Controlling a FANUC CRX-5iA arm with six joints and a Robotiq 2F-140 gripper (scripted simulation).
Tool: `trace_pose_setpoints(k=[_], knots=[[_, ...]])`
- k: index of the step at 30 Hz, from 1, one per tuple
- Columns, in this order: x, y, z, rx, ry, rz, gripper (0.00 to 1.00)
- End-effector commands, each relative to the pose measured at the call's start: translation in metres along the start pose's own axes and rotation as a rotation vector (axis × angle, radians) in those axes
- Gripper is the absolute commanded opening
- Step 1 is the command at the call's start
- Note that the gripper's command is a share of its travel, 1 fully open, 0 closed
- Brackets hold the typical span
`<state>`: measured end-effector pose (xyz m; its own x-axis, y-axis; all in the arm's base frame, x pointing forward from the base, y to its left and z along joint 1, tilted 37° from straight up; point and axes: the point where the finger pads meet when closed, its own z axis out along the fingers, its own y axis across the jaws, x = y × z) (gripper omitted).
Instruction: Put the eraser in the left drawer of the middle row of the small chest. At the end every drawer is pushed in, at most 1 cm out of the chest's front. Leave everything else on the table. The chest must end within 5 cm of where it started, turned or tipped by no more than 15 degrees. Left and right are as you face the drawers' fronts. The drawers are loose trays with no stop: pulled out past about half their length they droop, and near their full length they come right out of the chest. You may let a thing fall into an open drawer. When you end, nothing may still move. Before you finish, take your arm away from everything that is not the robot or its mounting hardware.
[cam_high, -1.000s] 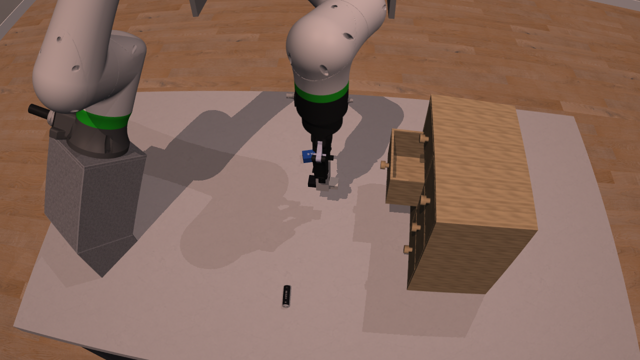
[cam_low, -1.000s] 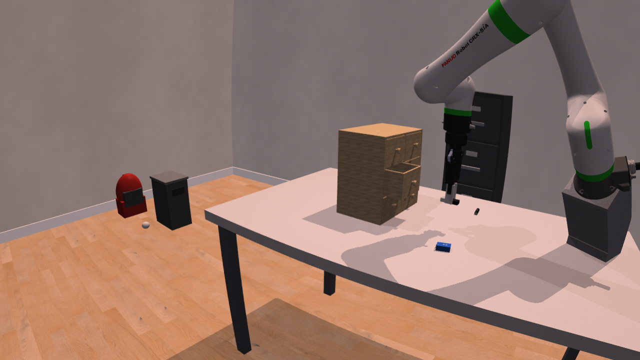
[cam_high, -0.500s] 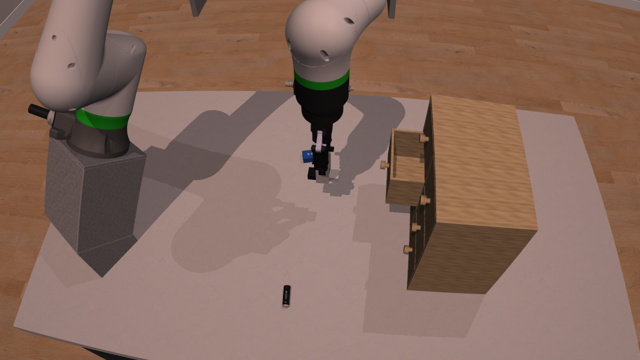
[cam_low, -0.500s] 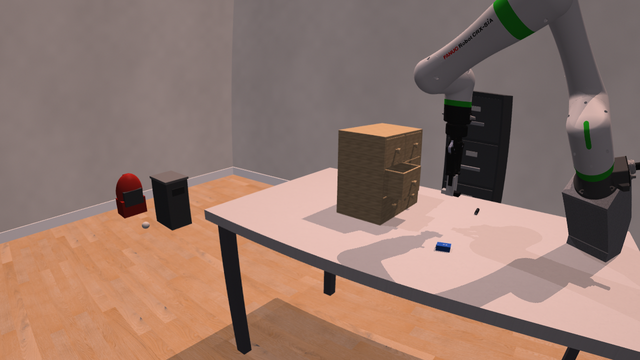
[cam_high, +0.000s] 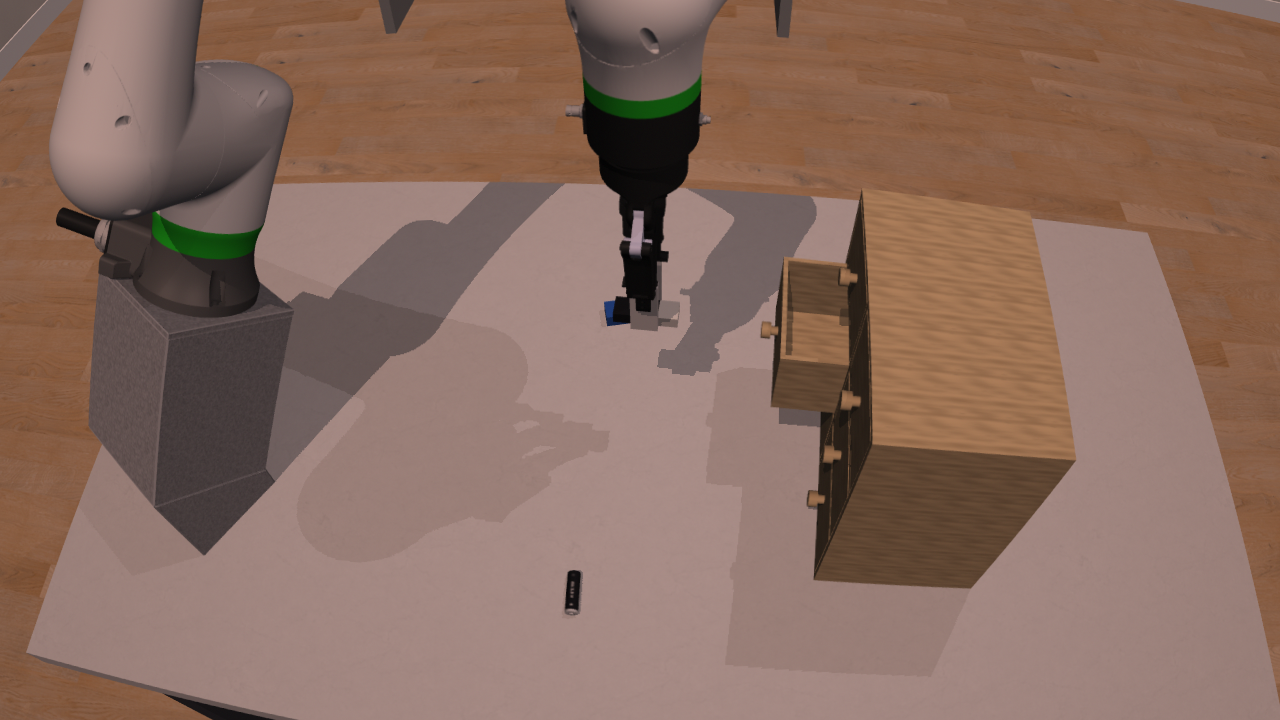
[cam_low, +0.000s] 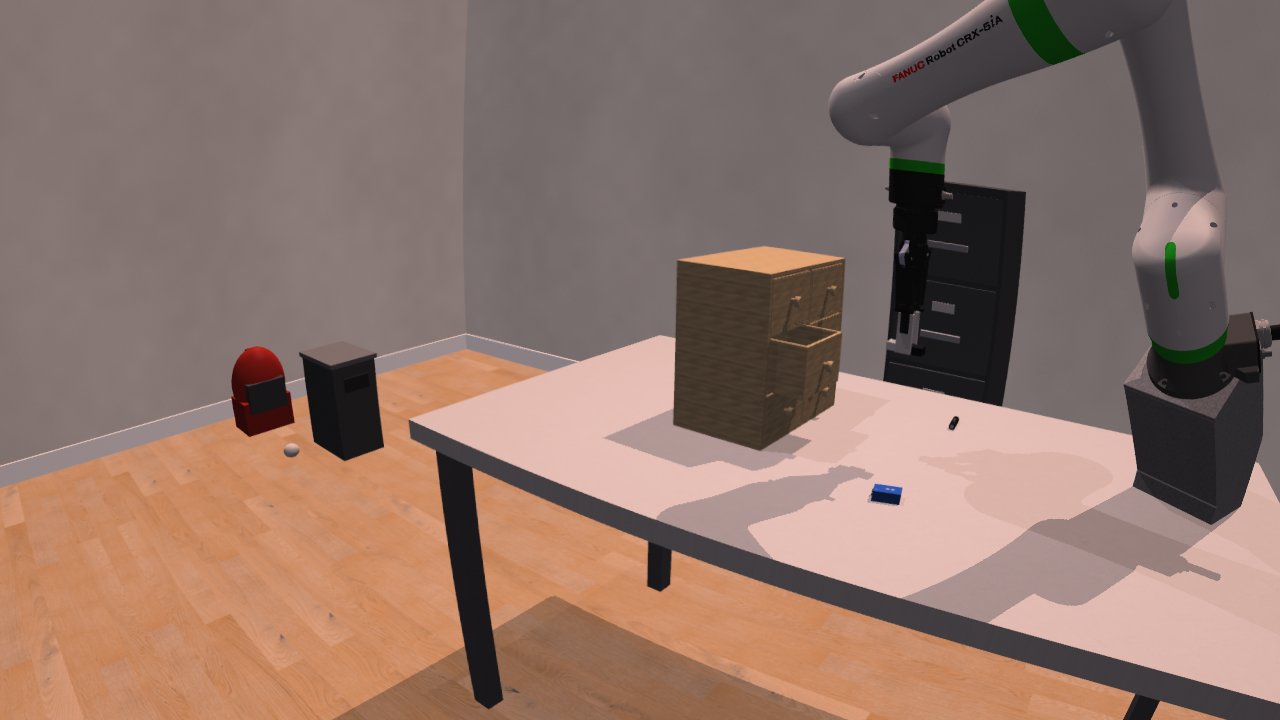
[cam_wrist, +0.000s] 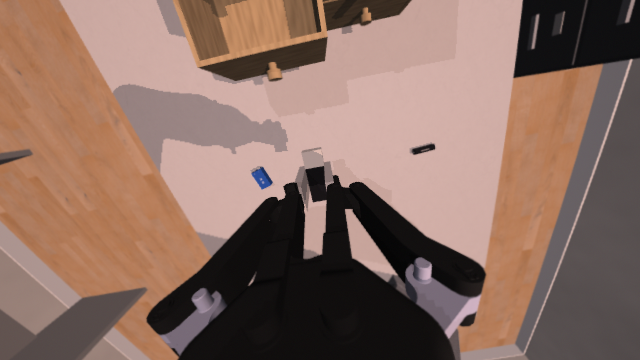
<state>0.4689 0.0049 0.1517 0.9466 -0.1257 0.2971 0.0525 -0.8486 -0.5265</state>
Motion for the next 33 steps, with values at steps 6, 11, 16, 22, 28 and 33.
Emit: trace_pose_setpoints(k=[6, 11, 16, 22, 28, 33], knots=[[0.000, 0.000, -0.029, 0.001, 0.000, 0.000, 0.11], [0.000, 0.000, -0.035, 0.001, 0.000, 0.000, 0.11], [0.000, 0.000, -0.035, 0.001, 0.000, 0.000, 0.11], [0.000, 0.000, -0.035, 0.001, 0.007, 0.000, 0.11], [-0.001, 0.000, -0.034, 0.001, 0.064, 0.000, 0.11], [-0.003, 0.000, -0.034, 0.001, 0.121, 0.000, 0.11]])
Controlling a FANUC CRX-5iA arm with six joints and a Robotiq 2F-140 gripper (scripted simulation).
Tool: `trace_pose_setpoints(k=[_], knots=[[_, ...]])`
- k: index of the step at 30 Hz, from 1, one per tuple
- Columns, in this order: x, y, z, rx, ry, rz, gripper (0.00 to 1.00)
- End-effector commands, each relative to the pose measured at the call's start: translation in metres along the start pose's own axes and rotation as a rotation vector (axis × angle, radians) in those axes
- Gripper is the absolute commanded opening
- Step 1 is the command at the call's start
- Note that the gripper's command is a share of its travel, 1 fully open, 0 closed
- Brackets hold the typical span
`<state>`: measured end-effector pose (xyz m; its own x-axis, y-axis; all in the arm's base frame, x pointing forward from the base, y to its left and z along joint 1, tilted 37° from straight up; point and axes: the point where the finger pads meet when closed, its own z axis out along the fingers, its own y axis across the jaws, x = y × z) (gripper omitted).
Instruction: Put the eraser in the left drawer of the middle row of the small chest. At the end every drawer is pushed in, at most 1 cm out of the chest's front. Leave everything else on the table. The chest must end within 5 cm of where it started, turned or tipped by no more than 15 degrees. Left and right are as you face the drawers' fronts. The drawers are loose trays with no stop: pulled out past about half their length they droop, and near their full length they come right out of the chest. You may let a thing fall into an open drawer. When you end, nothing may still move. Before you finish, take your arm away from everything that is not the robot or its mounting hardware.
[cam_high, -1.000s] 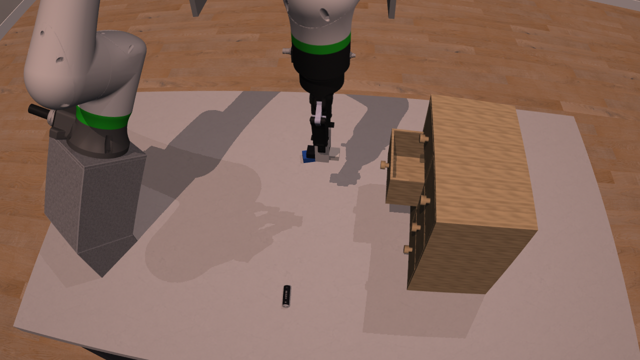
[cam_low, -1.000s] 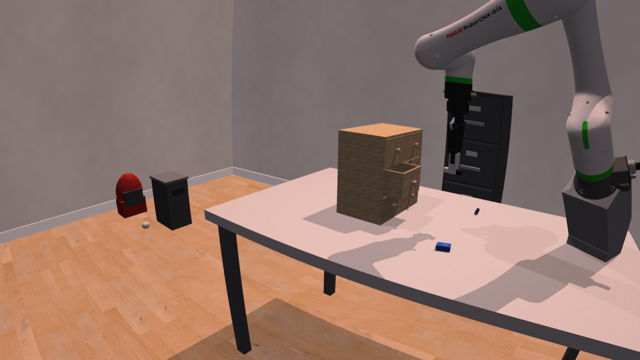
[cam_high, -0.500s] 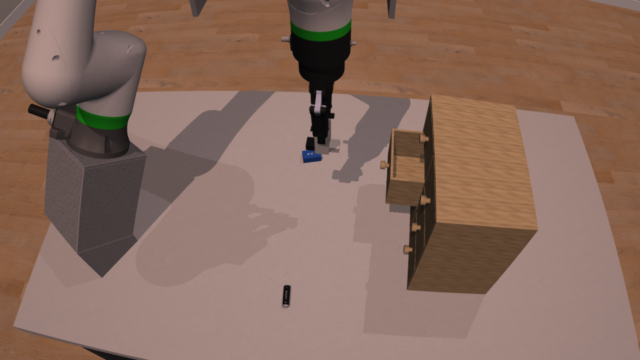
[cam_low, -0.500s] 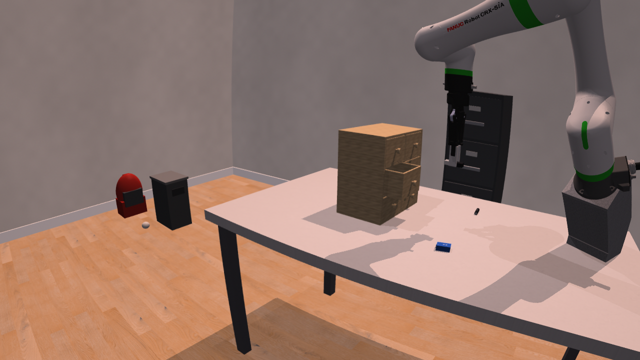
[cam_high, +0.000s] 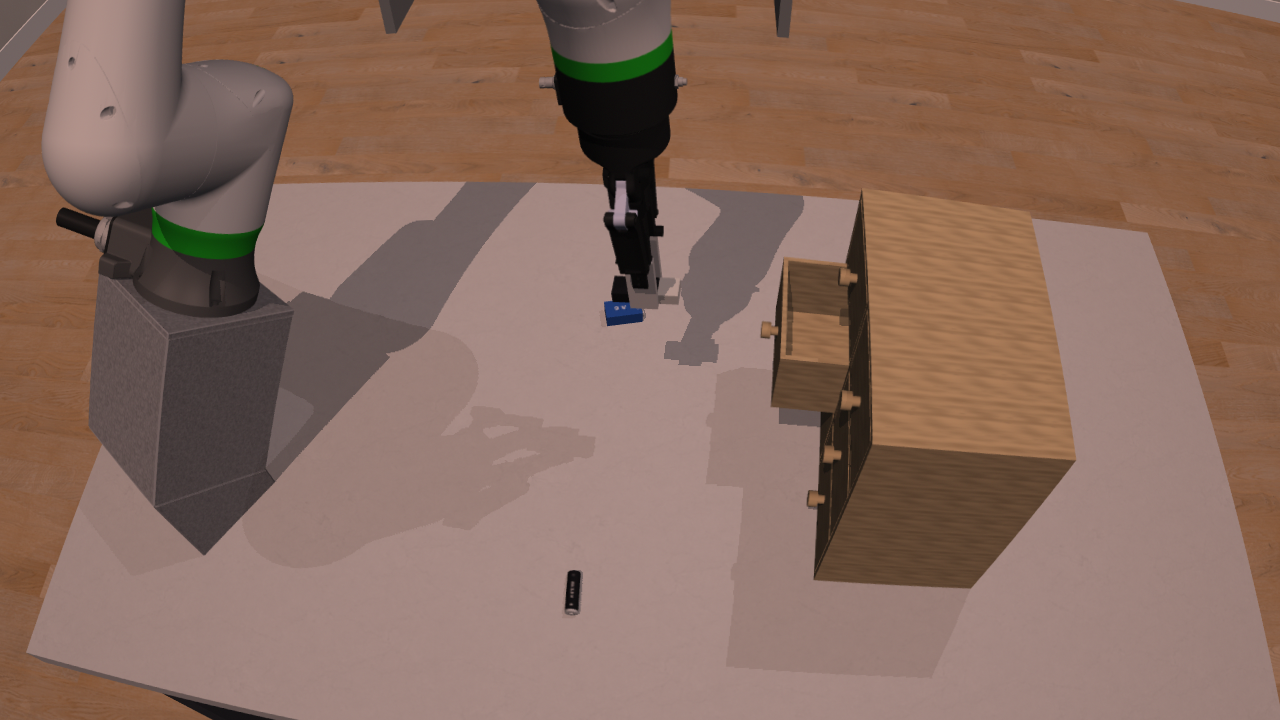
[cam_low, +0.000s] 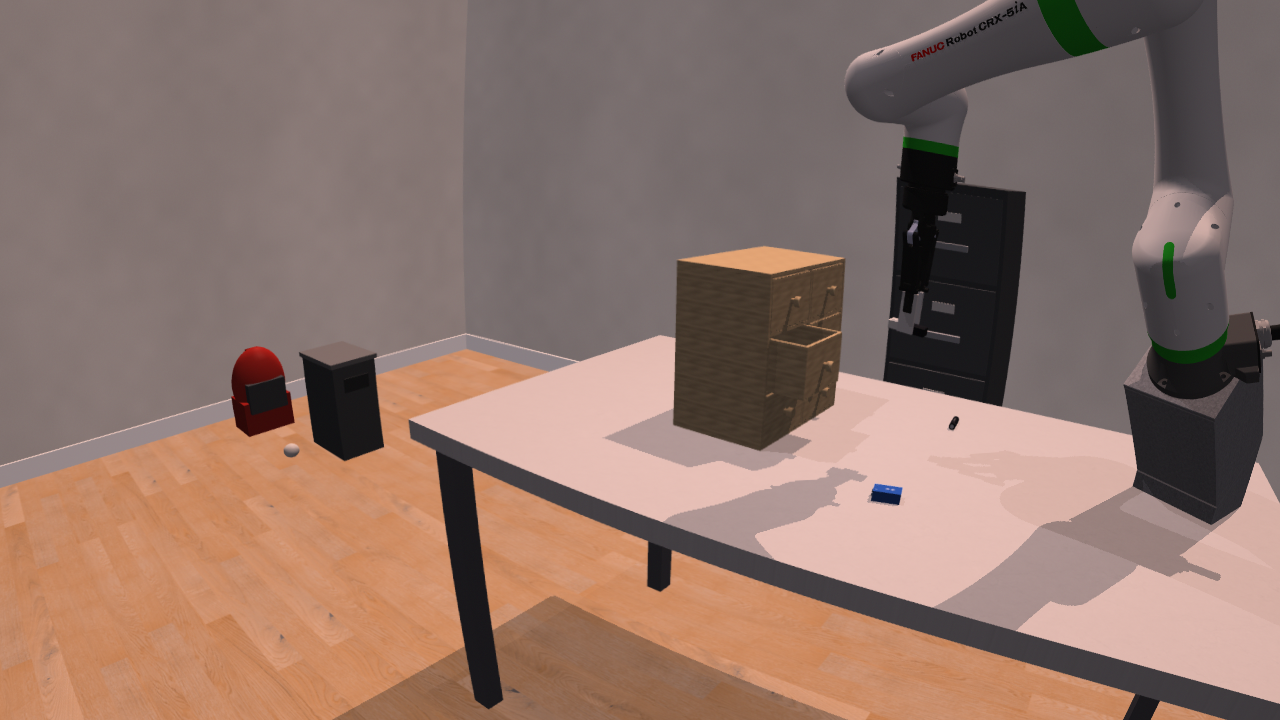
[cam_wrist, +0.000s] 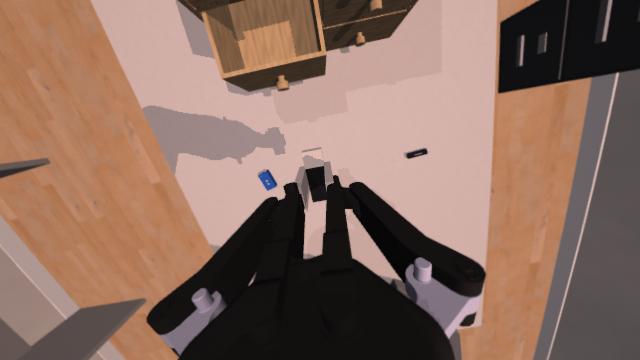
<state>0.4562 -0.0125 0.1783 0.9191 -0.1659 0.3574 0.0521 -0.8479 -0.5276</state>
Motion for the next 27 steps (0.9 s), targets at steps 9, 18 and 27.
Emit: trace_pose_setpoints(k=[9, 18, 27], knots=[[-0.008, 0.000, 0.003, 0.000, 0.324, -0.001, 0.11], [-0.014, 0.000, 0.005, 0.001, 0.571, -0.001, 0.11], [-0.018, 0.000, 0.007, 0.001, 0.731, -0.001, 0.11]])
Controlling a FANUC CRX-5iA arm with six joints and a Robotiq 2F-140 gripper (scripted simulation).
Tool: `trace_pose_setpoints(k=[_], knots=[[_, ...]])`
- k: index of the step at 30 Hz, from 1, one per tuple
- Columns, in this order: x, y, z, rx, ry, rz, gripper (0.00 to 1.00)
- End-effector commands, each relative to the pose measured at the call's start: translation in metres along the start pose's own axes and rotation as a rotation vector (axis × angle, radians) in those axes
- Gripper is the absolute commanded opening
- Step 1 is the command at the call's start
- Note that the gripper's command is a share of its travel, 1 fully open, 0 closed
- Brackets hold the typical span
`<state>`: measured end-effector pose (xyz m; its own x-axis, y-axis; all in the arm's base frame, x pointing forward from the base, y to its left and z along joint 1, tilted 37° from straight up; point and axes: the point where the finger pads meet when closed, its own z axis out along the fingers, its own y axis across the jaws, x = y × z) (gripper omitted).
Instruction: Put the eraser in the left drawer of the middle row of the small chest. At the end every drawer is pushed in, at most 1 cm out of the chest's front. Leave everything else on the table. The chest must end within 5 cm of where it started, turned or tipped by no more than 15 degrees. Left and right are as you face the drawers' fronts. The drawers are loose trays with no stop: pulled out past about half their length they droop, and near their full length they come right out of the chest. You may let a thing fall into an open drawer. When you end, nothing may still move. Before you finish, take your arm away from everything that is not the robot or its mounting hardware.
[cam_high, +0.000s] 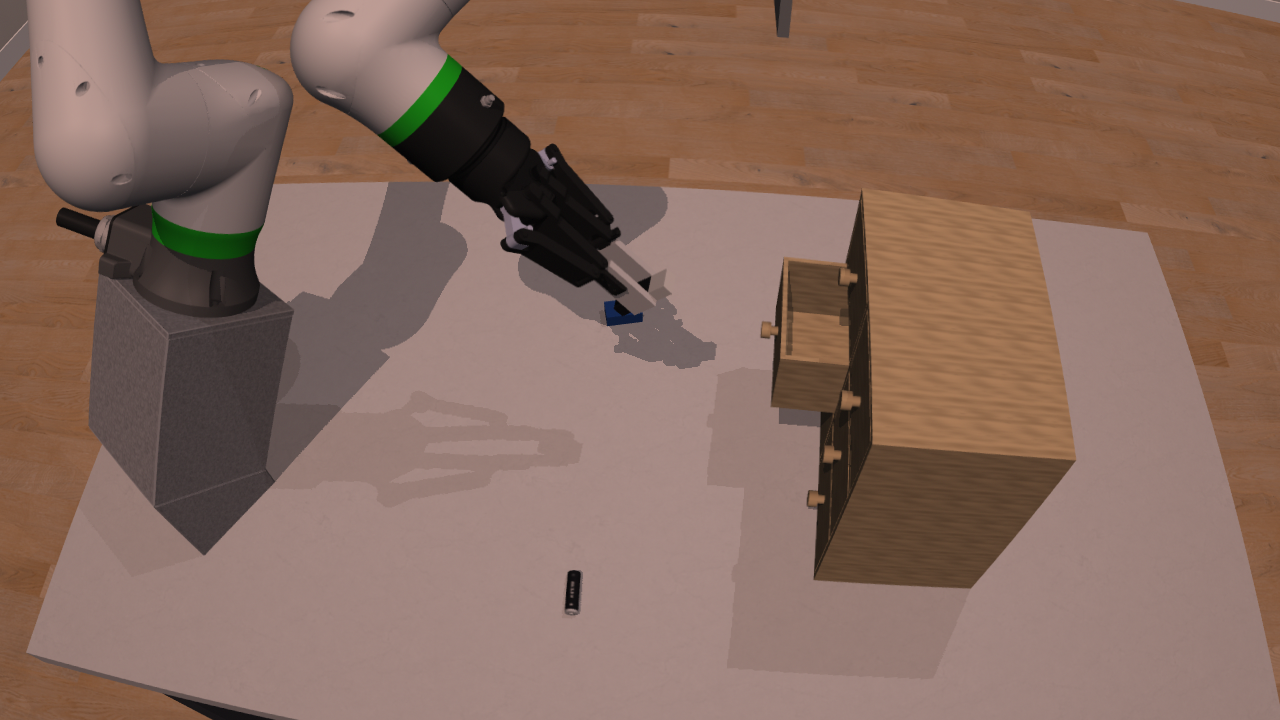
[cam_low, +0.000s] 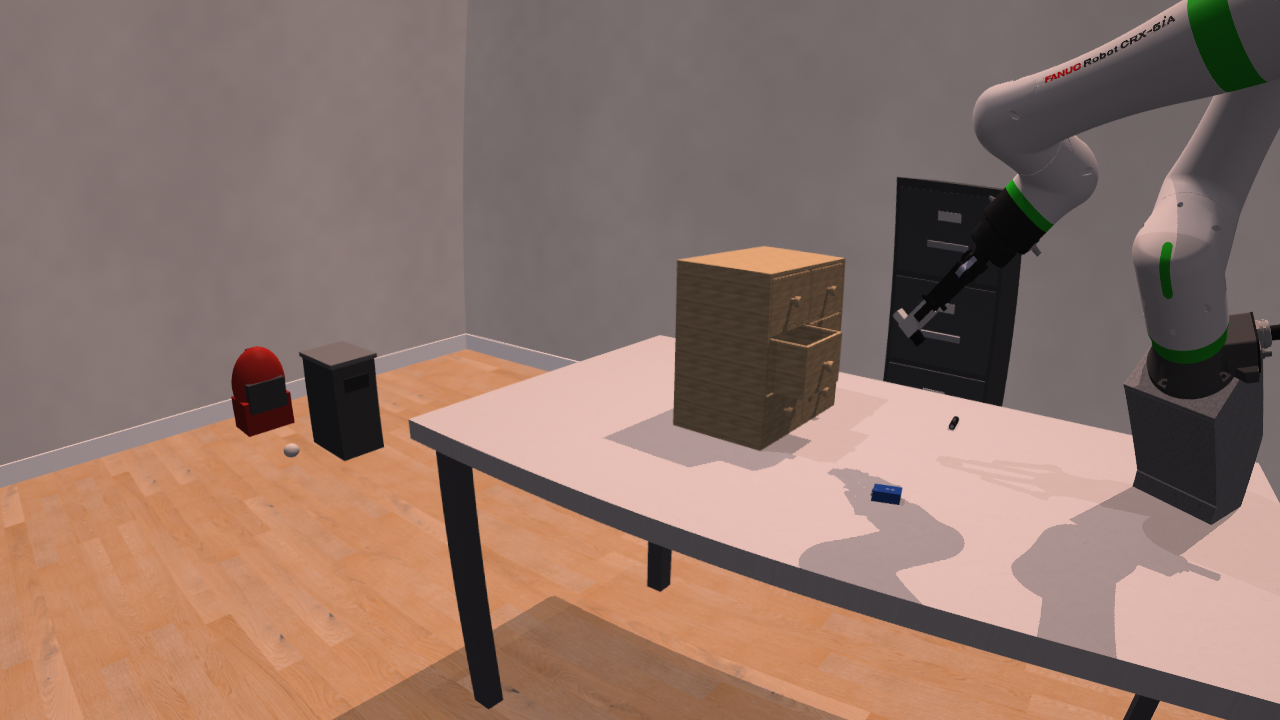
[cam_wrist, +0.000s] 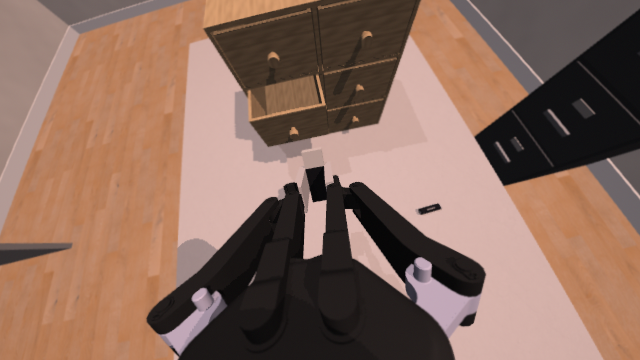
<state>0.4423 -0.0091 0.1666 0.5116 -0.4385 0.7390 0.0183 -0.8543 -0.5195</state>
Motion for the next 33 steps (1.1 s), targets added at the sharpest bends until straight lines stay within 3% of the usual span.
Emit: trace_pose_setpoints(k=[1, 12, 33], knots=[[-0.0014, -0.0027, 0.0008, 0.035, 0.111, -0.007, 0.11], [-0.0026, -0.0027, 0.0004, 0.036, 0.161, -0.006, 0.11], [0.0025, -0.0029, 0.0047, 0.035, 0.164, -0.006, 0.11]])
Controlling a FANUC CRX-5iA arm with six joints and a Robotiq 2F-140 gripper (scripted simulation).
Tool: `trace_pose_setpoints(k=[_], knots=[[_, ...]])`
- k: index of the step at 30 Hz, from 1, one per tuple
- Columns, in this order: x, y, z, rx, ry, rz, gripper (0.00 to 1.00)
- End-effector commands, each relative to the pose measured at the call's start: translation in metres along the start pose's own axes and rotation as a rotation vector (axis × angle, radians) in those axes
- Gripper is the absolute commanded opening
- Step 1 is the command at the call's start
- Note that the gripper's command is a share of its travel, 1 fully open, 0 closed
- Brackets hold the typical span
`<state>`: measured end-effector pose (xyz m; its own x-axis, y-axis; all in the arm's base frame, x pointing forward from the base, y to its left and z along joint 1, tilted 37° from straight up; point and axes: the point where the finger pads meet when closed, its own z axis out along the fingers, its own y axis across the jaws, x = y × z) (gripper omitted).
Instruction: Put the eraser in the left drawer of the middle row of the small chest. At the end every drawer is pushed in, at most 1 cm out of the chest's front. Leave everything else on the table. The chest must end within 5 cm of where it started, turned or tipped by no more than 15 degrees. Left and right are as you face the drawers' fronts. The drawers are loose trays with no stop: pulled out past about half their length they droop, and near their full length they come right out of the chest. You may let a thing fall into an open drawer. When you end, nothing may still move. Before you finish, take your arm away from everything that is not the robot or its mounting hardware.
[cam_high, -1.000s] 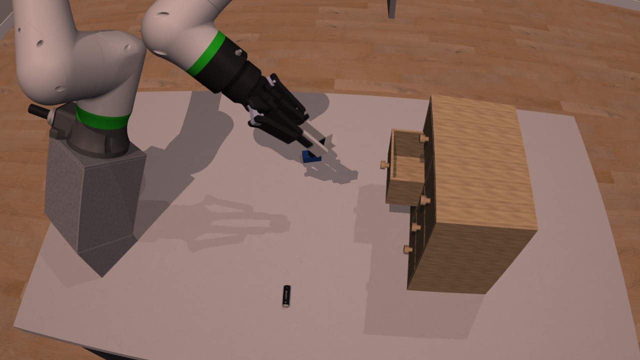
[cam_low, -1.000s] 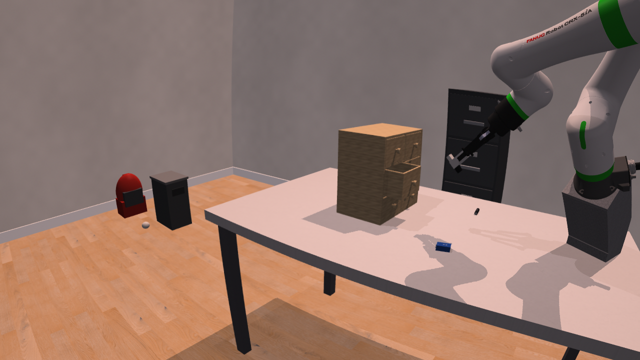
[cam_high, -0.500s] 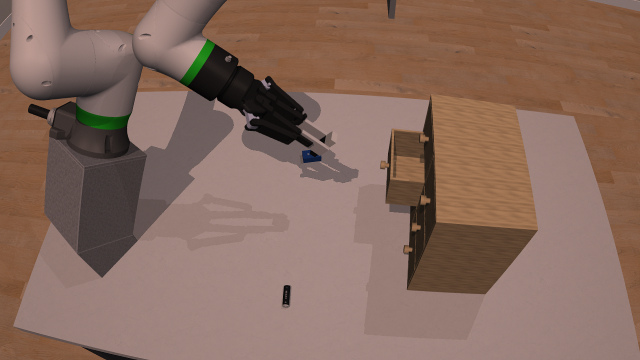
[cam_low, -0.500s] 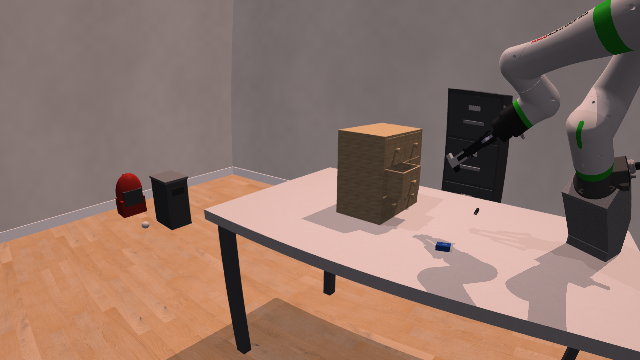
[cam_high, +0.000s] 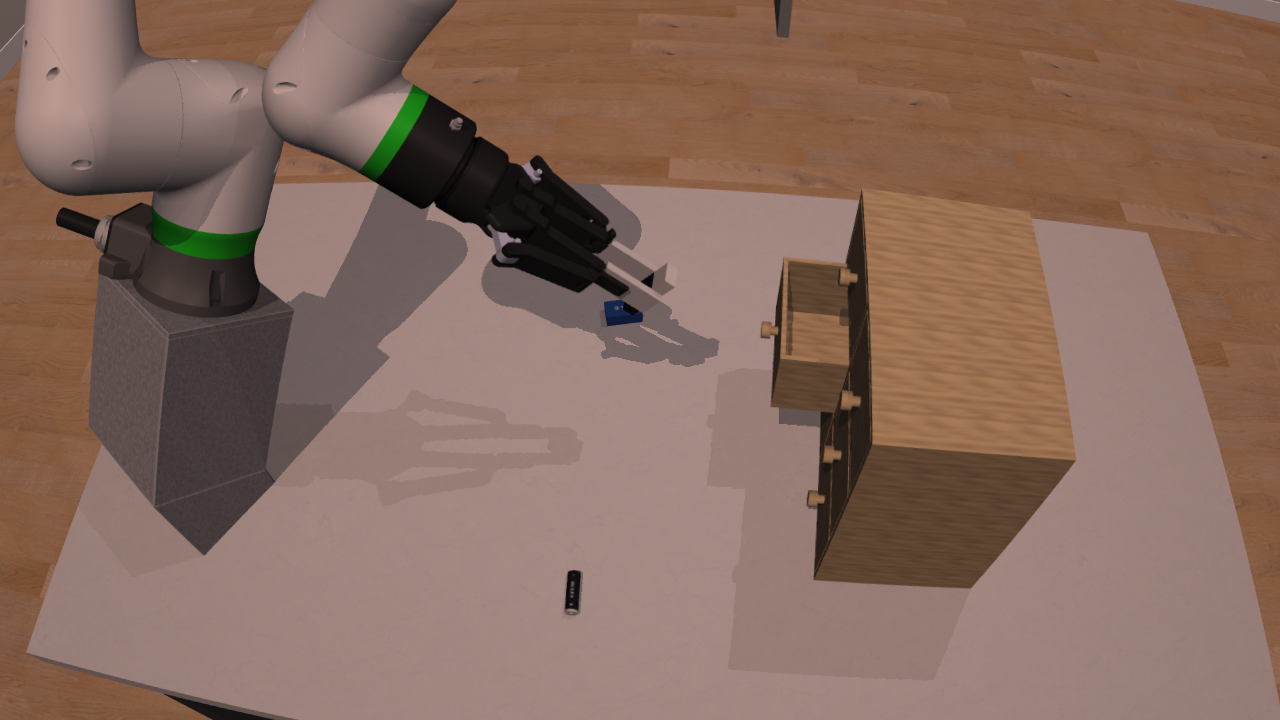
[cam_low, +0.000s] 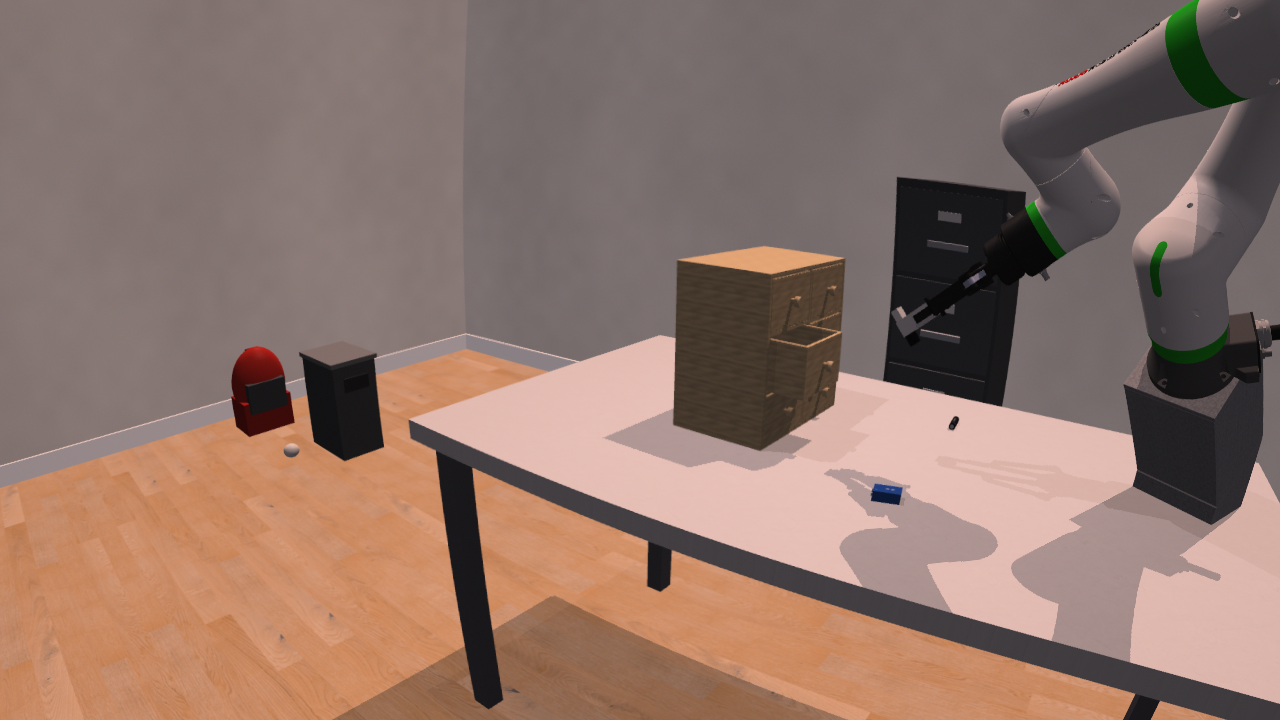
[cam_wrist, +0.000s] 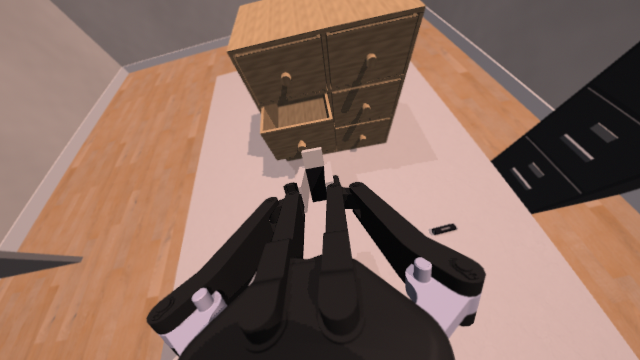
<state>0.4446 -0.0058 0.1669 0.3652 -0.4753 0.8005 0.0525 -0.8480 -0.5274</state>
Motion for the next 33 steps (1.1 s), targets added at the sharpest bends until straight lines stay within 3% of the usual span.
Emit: trace_pose_setpoints(k=[1, 24, 33], knots=[[0.003, 0.000, 0.003, 0.000, 0.001, 0.000, 0.11], [0.035, 0.000, 0.042, 0.000, 0.001, 0.000, 0.11], [0.060, 0.000, 0.071, 0.000, 0.001, 0.000, 0.11]])
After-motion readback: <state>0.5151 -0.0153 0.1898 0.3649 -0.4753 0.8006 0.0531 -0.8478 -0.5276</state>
